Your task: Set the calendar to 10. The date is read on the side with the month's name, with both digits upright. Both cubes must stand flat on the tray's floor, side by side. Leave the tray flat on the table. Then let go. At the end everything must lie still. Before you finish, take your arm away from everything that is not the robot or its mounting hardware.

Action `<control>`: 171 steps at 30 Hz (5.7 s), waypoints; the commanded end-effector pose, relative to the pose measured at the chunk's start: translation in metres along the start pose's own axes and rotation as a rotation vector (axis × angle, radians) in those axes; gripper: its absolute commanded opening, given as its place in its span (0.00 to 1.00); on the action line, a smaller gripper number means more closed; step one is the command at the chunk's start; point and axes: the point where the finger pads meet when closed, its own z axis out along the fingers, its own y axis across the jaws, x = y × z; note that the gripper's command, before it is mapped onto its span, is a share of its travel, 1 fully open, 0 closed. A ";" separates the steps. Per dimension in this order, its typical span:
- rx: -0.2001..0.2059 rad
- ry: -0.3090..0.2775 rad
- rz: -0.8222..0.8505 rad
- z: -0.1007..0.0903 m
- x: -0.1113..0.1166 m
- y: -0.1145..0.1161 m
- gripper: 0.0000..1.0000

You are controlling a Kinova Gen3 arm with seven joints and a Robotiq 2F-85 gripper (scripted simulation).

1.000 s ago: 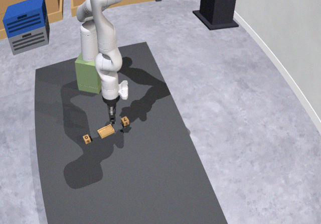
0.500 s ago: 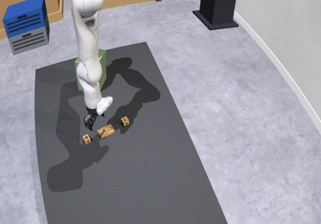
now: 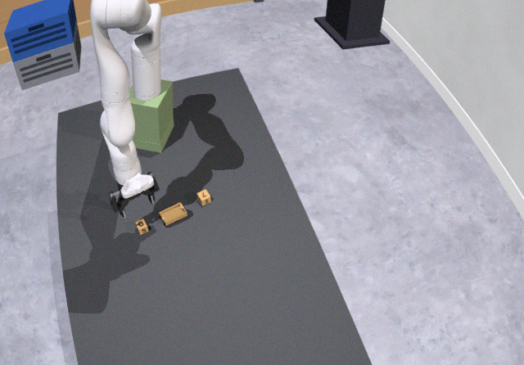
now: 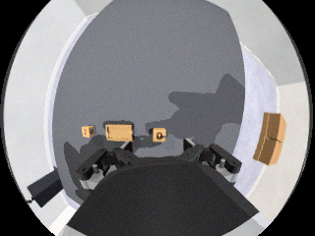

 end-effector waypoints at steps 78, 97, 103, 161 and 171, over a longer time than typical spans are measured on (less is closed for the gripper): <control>-0.001 0.000 0.039 0.041 0.000 0.007 0.46; 0.000 -0.001 0.039 0.052 -0.001 0.007 0.46; -0.001 -0.001 0.039 0.052 -0.001 0.007 0.46; -0.001 0.000 0.039 0.078 0.000 0.007 0.46; 0.000 -0.002 0.039 0.080 -0.001 0.007 0.46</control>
